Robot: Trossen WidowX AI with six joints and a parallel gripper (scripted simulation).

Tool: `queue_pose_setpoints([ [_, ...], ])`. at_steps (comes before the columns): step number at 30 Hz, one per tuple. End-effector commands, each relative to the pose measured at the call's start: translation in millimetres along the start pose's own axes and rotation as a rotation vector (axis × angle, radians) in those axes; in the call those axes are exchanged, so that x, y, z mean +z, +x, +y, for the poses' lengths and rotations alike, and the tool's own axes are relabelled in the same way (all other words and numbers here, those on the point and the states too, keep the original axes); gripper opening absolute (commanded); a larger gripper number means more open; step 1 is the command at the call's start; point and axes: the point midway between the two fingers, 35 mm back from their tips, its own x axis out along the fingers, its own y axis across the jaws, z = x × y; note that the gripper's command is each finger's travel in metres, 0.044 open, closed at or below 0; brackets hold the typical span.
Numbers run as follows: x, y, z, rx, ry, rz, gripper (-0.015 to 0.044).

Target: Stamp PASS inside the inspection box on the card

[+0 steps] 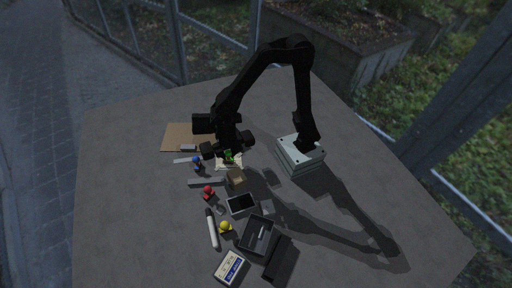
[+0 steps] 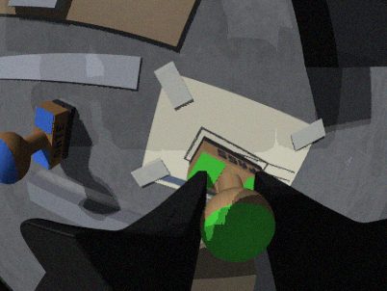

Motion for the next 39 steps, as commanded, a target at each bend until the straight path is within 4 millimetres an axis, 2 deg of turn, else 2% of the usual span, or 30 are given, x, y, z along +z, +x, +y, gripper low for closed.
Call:
queue_pose_setpoints([
  [1, 0.2, 1.7, -0.9, -0.002, -0.004, -0.003, 0.0000],
  [39, 0.1, 6.9, -1.0, -0.002, -0.004, -0.003, 0.0000],
])
